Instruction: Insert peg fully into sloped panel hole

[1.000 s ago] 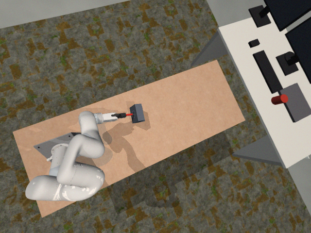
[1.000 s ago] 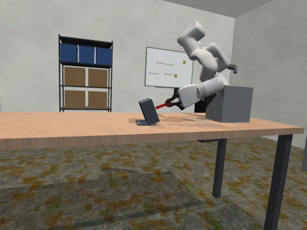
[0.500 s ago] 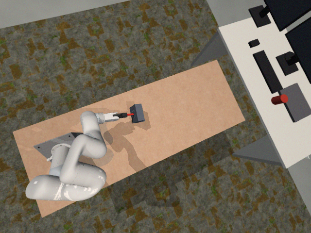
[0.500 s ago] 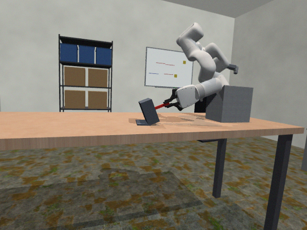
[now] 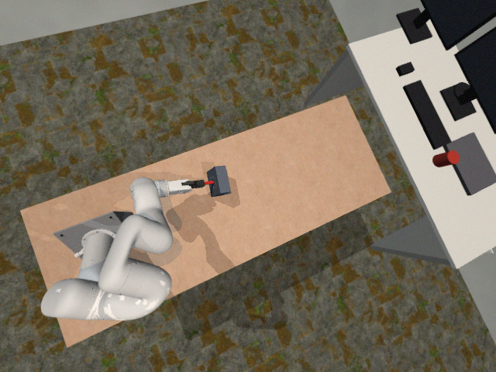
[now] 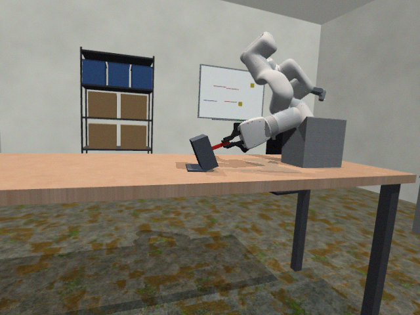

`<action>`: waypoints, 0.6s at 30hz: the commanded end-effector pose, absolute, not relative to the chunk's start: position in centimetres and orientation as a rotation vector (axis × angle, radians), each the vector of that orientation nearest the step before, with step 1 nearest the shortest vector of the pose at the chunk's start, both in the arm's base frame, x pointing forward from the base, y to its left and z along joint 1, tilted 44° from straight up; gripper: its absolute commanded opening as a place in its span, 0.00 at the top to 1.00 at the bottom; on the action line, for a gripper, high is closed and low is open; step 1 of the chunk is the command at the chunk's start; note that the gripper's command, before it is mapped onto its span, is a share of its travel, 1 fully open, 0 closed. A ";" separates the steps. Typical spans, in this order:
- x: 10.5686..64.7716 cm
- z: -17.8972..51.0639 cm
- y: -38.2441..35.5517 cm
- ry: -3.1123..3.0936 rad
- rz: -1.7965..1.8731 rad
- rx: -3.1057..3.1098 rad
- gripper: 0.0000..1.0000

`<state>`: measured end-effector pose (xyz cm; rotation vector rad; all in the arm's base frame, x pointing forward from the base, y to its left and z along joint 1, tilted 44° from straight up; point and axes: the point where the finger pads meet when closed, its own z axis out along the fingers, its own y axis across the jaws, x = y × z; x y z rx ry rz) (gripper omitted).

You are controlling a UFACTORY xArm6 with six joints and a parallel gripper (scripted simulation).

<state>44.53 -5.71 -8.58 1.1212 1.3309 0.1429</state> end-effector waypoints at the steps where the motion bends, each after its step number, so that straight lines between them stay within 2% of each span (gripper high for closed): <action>1: 44.9 -8.5 -5.8 1.329 0.146 1.120 1.00; 18: 45.7 -8.7 -6.3 1.329 0.146 1.120 1.00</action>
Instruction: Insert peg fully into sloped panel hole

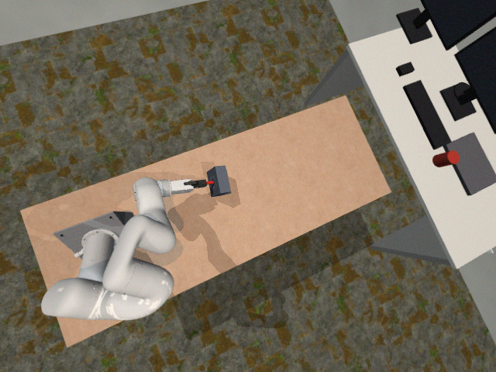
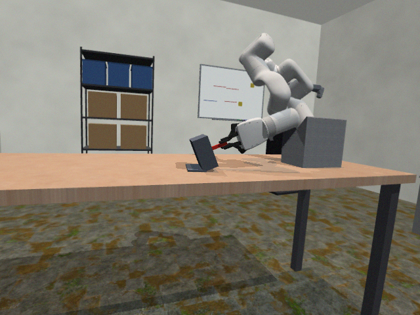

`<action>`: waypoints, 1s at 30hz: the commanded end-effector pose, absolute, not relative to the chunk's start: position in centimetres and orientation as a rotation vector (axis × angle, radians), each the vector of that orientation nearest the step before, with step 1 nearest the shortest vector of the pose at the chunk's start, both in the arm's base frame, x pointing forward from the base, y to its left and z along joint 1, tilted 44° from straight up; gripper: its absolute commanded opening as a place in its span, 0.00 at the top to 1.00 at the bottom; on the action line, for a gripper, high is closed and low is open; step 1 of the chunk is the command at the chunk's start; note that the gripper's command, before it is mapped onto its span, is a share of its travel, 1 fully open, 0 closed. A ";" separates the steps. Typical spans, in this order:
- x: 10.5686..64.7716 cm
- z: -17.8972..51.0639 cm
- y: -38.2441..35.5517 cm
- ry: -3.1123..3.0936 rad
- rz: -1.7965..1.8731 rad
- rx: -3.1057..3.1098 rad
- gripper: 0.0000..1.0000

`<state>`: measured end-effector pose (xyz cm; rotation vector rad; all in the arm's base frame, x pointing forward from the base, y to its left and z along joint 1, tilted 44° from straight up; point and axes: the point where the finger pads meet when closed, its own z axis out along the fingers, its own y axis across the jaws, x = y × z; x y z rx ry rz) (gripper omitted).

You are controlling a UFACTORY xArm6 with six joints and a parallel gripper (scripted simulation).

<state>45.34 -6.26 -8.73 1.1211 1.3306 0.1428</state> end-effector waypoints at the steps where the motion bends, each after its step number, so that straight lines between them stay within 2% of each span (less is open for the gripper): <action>1: 45.7 -8.7 -6.4 1.329 0.146 1.120 1.00; 24: 46.2 -8.8 -6.7 1.329 0.146 1.120 1.00; 28: 46.2 -8.8 -6.7 1.329 0.146 1.120 0.70; 30: 46.2 -8.8 -6.7 1.329 0.146 1.120 0.70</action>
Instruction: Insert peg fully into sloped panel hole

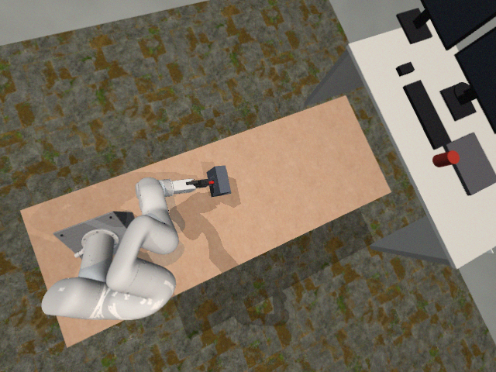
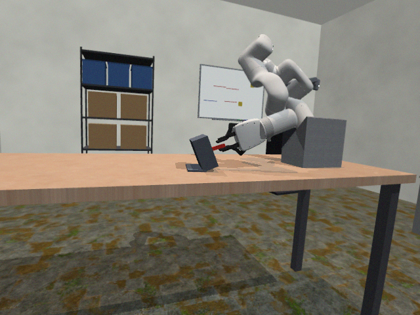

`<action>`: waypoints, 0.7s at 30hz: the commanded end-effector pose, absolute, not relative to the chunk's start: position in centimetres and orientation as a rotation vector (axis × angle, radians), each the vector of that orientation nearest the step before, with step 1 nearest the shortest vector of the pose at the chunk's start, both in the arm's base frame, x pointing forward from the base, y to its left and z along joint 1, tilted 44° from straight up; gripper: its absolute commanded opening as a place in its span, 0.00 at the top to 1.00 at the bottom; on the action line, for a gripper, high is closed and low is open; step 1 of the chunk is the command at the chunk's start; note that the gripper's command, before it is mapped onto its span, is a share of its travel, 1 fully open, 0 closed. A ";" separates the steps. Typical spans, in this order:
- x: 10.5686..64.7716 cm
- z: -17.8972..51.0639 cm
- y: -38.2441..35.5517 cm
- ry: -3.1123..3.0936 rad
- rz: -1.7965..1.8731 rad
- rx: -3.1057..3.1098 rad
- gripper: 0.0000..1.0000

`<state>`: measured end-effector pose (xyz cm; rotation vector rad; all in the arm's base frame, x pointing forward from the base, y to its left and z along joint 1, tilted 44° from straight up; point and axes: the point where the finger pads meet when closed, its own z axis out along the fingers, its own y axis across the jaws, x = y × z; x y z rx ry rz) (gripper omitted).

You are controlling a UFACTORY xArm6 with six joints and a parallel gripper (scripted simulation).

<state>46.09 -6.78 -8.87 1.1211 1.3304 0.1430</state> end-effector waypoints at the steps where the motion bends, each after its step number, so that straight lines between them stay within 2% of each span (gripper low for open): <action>1: 46.2 -8.8 -6.7 1.329 0.146 1.120 0.62; 9: 46.2 -8.8 -6.7 1.329 0.146 1.120 0.02; 21: 45.8 -8.8 -6.3 1.330 0.146 1.122 0.00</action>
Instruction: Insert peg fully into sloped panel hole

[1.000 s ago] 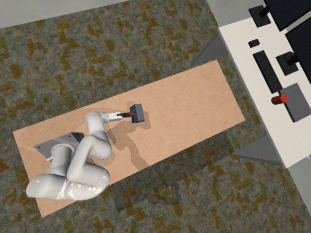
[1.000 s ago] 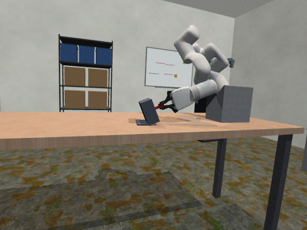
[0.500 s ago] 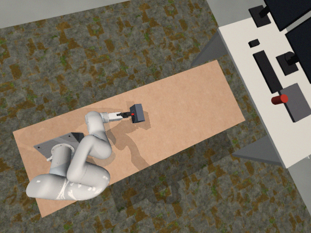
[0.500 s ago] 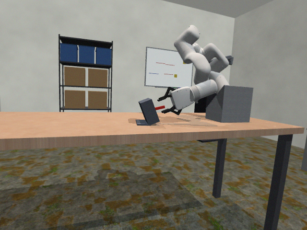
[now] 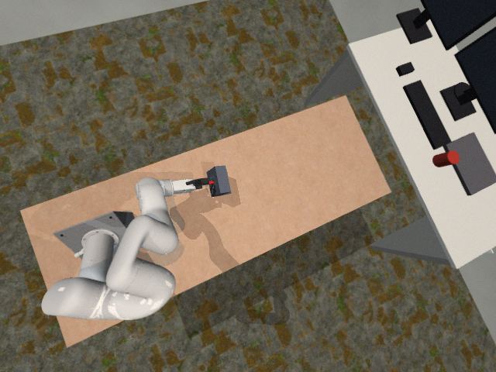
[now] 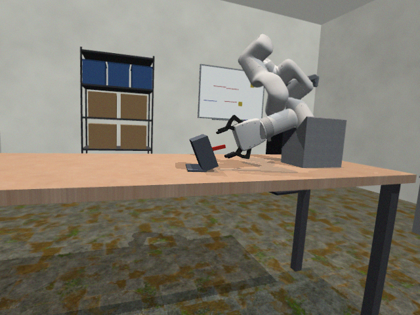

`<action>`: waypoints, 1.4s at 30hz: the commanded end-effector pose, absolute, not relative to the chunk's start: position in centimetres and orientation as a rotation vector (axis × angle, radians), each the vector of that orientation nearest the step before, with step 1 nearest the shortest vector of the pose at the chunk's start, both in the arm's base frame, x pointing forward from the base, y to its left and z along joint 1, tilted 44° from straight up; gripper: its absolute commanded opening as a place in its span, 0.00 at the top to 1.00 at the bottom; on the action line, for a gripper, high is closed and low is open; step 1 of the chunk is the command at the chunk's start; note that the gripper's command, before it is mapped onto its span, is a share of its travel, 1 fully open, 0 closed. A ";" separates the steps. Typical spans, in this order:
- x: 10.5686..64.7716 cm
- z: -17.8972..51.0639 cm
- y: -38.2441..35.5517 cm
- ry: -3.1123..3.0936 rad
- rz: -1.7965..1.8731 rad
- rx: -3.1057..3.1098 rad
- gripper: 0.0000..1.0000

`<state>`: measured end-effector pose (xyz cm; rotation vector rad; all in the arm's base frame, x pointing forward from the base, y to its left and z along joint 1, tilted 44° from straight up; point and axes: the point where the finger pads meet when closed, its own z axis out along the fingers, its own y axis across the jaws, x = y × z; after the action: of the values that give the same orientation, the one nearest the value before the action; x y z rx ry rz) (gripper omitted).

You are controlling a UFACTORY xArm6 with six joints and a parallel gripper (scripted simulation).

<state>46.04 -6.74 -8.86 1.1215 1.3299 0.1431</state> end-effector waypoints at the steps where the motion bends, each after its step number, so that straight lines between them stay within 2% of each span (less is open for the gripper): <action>1: 45.6 -8.7 -6.1 1.330 0.146 1.122 0.00; 28: 39.1 -7.4 -1.7 1.329 0.146 1.122 0.00; 42: 38.4 -6.6 -0.3 1.329 0.146 1.121 0.00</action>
<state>38.55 -0.80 -6.85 1.1208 1.3305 0.1436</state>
